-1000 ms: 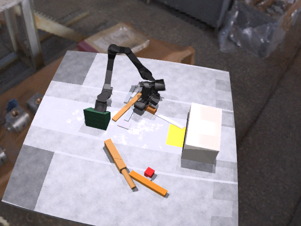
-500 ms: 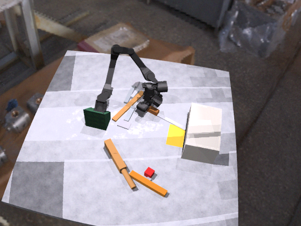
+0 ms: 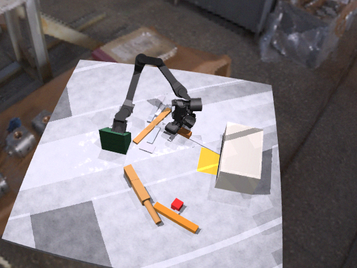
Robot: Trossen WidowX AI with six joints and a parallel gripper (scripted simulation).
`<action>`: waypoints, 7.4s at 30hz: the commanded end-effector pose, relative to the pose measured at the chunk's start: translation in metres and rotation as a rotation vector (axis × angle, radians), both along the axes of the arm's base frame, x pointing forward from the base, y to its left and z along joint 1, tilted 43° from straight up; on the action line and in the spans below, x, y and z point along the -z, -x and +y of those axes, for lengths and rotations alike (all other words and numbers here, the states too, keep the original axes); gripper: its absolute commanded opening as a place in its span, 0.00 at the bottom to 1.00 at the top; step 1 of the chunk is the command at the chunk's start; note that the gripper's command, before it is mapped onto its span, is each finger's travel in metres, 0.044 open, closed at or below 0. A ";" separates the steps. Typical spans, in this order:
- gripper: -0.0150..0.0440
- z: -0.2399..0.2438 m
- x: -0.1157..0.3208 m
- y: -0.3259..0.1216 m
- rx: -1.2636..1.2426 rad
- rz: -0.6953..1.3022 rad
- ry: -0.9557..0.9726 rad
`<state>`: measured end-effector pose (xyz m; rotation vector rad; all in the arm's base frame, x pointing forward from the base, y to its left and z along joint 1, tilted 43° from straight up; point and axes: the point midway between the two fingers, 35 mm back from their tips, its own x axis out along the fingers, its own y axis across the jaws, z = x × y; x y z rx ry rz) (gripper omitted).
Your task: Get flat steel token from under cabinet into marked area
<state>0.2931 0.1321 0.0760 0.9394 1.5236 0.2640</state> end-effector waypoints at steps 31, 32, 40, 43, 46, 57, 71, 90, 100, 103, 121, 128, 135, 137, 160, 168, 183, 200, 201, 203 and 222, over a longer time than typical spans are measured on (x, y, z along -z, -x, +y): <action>0.25 -0.015 0.008 -0.041 -0.003 -0.005 -0.001; 0.25 -0.015 0.008 -0.043 -0.003 -0.005 -0.001; 0.25 -0.018 0.010 -0.051 -0.003 -0.006 -0.001; 0.25 -0.020 0.010 -0.055 -0.003 -0.006 -0.001; 0.25 -0.021 0.011 -0.058 -0.003 -0.006 -0.001; 0.25 -0.025 0.013 -0.070 -0.003 -0.007 0.000; 0.25 -0.030 0.016 -0.084 -0.003 -0.008 0.000; 0.25 -0.041 0.027 -0.090 -0.003 -0.008 0.001; 0.25 -0.045 0.031 -0.087 -0.003 -0.008 0.001; 0.25 -0.046 0.032 -0.087 -0.003 -0.008 0.001; 0.25 -0.053 0.040 -0.082 -0.003 -0.007 0.001; 0.25 -0.056 0.043 -0.080 -0.003 -0.007 0.002; 0.25 -0.059 0.046 -0.079 -0.003 -0.007 0.002; 0.25 -0.059 0.047 -0.078 -0.003 -0.007 0.002; 0.25 -0.064 0.051 -0.075 -0.003 -0.007 0.002; 0.25 -0.061 0.050 -0.071 -0.003 -0.007 0.002; 0.25 -0.054 0.044 -0.056 -0.003 -0.006 0.002; 0.25 -0.046 0.039 -0.038 -0.003 -0.004 0.001; 0.25 -0.046 0.039 -0.037 -0.003 -0.004 0.001; 0.25 -0.045 0.039 -0.035 -0.003 -0.004 0.001; 0.25 -0.036 0.033 -0.014 -0.003 -0.003 0.000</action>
